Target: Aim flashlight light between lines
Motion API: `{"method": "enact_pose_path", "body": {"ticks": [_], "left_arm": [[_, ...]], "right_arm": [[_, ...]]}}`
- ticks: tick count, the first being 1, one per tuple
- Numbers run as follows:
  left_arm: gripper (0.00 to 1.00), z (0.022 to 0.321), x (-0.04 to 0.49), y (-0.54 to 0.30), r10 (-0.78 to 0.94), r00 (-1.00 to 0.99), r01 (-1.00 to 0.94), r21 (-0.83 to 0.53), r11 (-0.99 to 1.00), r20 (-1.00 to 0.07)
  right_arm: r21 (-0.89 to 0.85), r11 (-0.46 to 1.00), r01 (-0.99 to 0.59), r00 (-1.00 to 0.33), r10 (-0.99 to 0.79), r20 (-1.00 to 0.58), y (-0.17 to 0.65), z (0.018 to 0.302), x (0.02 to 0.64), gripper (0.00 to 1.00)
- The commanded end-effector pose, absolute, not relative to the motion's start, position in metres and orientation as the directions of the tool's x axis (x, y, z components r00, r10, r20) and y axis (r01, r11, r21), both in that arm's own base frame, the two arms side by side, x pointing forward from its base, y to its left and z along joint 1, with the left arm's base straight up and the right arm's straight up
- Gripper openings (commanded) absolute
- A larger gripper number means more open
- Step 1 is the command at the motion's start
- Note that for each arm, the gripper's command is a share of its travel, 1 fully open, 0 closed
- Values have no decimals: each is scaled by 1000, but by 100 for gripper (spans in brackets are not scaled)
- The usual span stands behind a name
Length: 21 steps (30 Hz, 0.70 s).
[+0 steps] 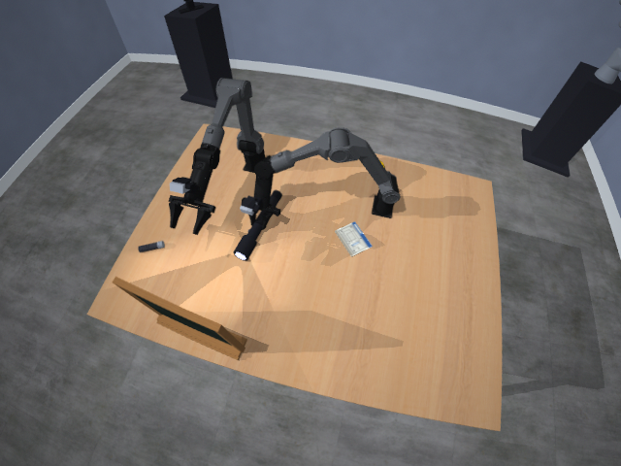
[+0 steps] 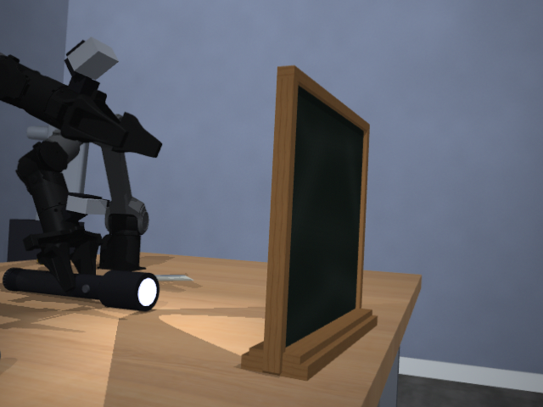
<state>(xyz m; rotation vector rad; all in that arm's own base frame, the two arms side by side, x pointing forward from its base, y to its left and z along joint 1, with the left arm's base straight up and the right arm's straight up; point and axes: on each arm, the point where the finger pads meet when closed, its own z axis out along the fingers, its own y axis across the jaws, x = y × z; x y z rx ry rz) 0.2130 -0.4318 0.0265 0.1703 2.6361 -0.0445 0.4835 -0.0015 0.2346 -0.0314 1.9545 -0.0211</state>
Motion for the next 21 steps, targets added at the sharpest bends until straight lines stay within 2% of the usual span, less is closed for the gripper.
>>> {"method": "enact_pose_path", "body": {"ticks": [1, 6, 16, 21], "left_arm": [[37, 27, 213, -432, 112, -870, 129, -2, 992, -480], [37, 27, 213, -432, 112, -870, 129, -2, 992, -480], [37, 27, 213, -432, 112, -870, 129, -2, 992, -480], [37, 27, 213, -432, 112, -870, 129, -2, 992, -480]], "right_arm": [[-30, 999, -22, -338, -36, -940, 0, 237, 500, 100], [-28, 999, -39, -277, -38, -960, 4, 236, 524, 100], [-22, 993, -113, -49, -28, -998, 19, 234, 589, 100], [-21, 992, -123, -25, -24, -999, 21, 233, 594, 100]]}}
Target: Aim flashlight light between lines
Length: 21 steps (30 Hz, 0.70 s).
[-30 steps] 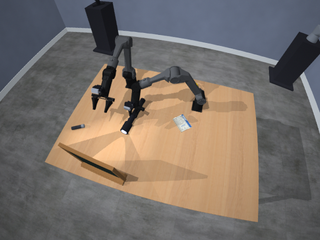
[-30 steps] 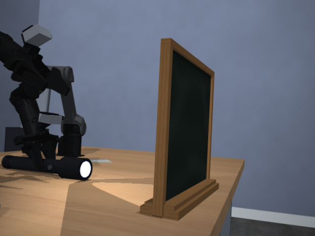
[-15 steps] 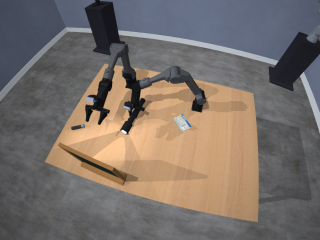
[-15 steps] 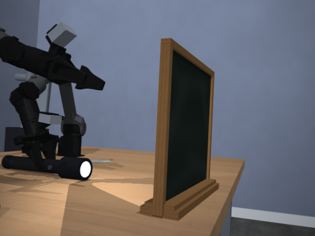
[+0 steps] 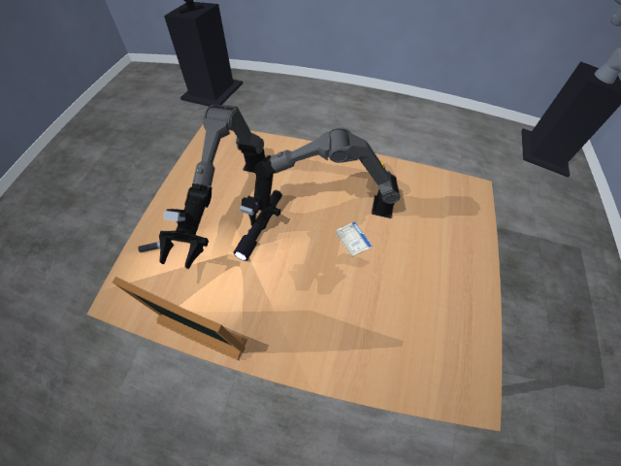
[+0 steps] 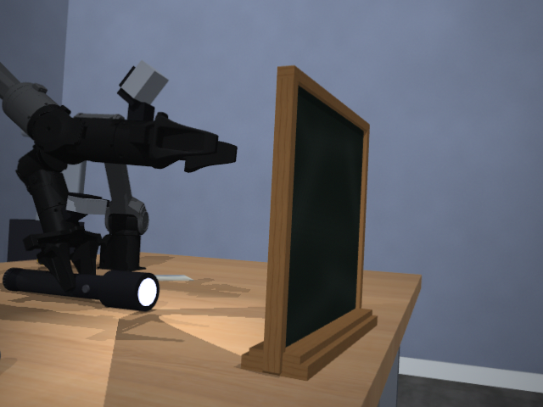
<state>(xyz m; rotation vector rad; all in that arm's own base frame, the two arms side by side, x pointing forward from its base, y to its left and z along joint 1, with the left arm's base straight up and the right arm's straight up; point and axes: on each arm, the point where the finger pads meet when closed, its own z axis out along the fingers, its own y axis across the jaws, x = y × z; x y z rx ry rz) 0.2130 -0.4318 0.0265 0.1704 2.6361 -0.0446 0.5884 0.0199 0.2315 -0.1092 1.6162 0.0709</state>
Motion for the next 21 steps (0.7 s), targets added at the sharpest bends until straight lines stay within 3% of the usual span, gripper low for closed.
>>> {"method": "enact_pose_path", "body": {"ticks": [1, 12, 21], "left_arm": [[37, 27, 213, -432, 112, -870, 129, -2, 992, -480], [37, 27, 213, -432, 112, -870, 129, -2, 992, -480], [37, 27, 213, -432, 112, -870, 129, -2, 992, -480]], "right_arm": [[-21, 991, -129, -10, -22, -1000, 22, 232, 598, 100], [-16, 969, -247, 231, 42, -972, 46, 206, 634, 100], [-15, 952, -305, 322, 88, -943, 56, 191, 638, 100]]}}
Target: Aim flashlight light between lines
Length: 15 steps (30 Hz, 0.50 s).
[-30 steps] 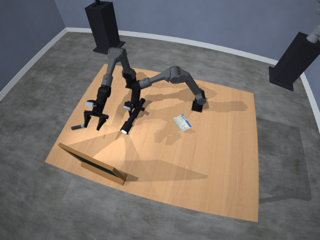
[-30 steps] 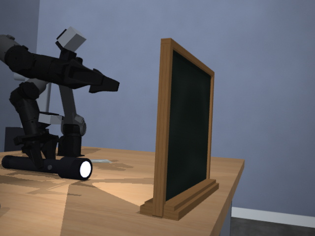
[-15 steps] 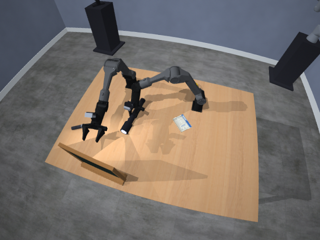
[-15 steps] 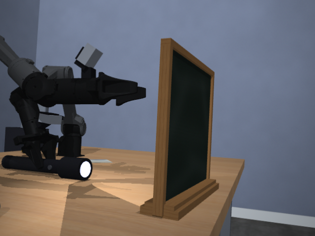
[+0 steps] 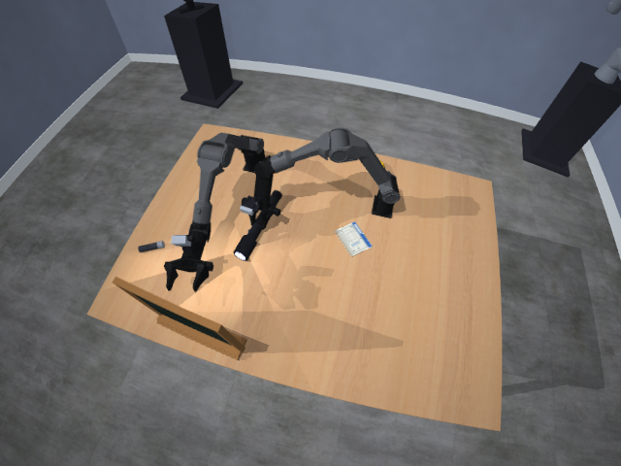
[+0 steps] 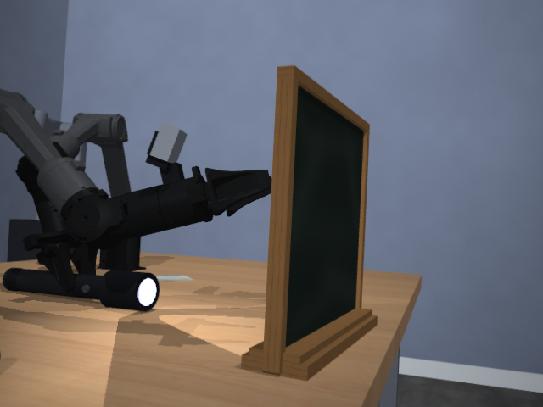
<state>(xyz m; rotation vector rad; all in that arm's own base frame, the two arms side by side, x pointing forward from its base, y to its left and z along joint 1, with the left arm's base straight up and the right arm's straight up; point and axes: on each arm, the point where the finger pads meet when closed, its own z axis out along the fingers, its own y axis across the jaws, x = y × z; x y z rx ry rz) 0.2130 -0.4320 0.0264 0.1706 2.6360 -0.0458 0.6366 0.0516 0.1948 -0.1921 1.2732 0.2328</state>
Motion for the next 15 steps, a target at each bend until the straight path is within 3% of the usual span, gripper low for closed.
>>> {"method": "enact_pose_path", "body": {"ticks": [1, 15], "left_arm": [[37, 27, 213, -432, 112, -870, 129, -2, 992, -480], [37, 27, 213, -432, 112, -870, 128, -1, 992, -480]], "right_arm": [[-17, 952, -305, 329, 89, -940, 56, 191, 638, 100], [-16, 954, -298, 325, 86, -942, 55, 187, 638, 100]]}}
